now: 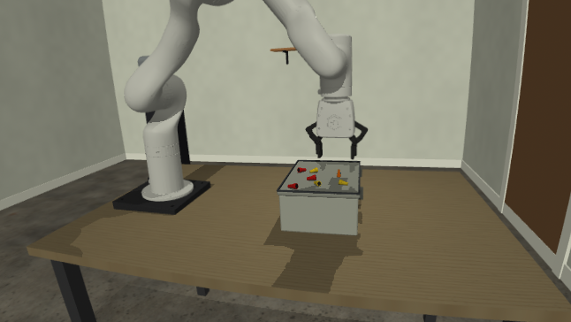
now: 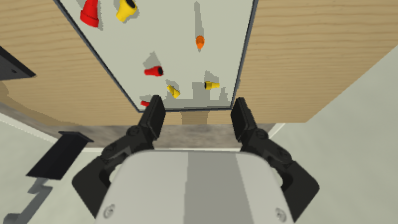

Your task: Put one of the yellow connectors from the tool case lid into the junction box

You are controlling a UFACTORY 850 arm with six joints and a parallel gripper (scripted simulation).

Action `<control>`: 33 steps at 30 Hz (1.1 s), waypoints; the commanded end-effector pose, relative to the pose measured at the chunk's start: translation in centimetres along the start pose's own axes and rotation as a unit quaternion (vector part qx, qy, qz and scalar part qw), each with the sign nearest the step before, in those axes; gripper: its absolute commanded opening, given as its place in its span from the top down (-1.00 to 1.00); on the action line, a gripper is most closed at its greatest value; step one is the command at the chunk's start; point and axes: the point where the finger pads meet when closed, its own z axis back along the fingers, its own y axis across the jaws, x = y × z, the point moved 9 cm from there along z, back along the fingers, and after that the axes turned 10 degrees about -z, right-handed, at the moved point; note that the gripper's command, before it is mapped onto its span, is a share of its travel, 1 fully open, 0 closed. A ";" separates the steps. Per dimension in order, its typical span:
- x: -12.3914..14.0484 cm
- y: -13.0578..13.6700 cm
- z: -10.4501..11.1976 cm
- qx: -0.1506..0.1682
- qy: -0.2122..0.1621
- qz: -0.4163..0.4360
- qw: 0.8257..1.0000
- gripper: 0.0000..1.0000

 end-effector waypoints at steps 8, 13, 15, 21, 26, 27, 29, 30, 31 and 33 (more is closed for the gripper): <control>0.0 0.1 0.1 0.001 0.000 0.000 1.000 -1.00; 0.0 0.1 0.1 0.001 0.000 0.000 1.000 -1.00; 0.0 0.1 0.1 0.001 0.000 0.000 1.000 -1.00; -0.1 -0.3 0.1 0.001 0.000 0.001 1.000 -1.00; -0.2 -1.1 0.1 0.001 0.000 0.003 1.000 -1.00; -0.3 -1.5 0.0 0.001 0.000 0.004 1.000 -1.00; -0.4 -2.5 0.0 0.001 0.000 0.007 1.000 -1.00; -0.5 -3.1 0.0 0.001 0.000 0.009 1.000 -1.00; -0.6 -3.7 -0.1 0.001 0.000 0.010 1.000 -1.00; -0.7 -4.9 -0.2 0.001 0.000 0.013 1.000 -1.00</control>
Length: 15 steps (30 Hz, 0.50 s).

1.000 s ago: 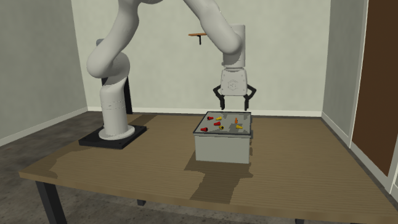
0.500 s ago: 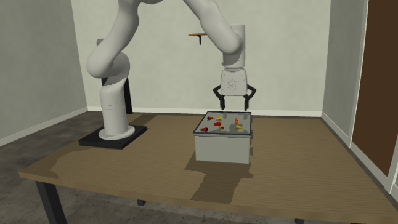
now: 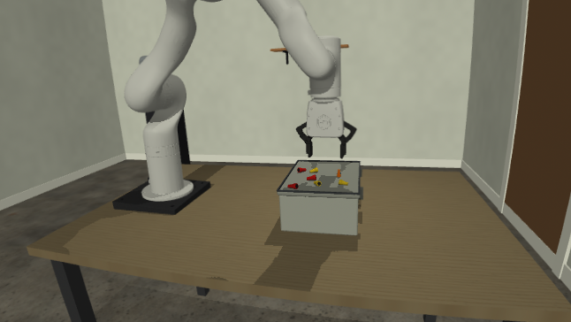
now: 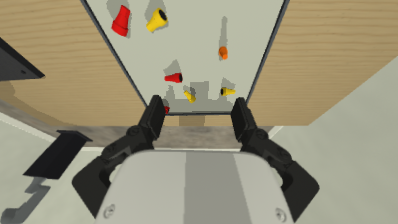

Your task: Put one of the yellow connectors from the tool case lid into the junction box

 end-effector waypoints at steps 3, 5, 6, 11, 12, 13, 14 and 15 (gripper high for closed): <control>-0.5 -3.6 -0.1 0.002 0.000 0.010 1.000 -1.00; -0.6 -4.8 -0.2 0.002 0.000 0.012 1.000 -1.00; -0.7 -5.3 -0.3 0.002 0.000 0.014 1.000 -1.00; -0.8 -6.5 -0.4 0.002 0.000 0.017 1.000 -1.00; -0.8 -6.7 -0.4 0.002 0.000 0.017 1.000 -1.00; -0.8 -6.9 -0.4 0.002 0.000 0.018 1.000 -1.00; -0.8 -7.0 -0.5 0.002 0.000 0.018 1.000 -1.00; -0.8 -7.1 -0.5 0.002 0.000 0.018 1.000 -1.00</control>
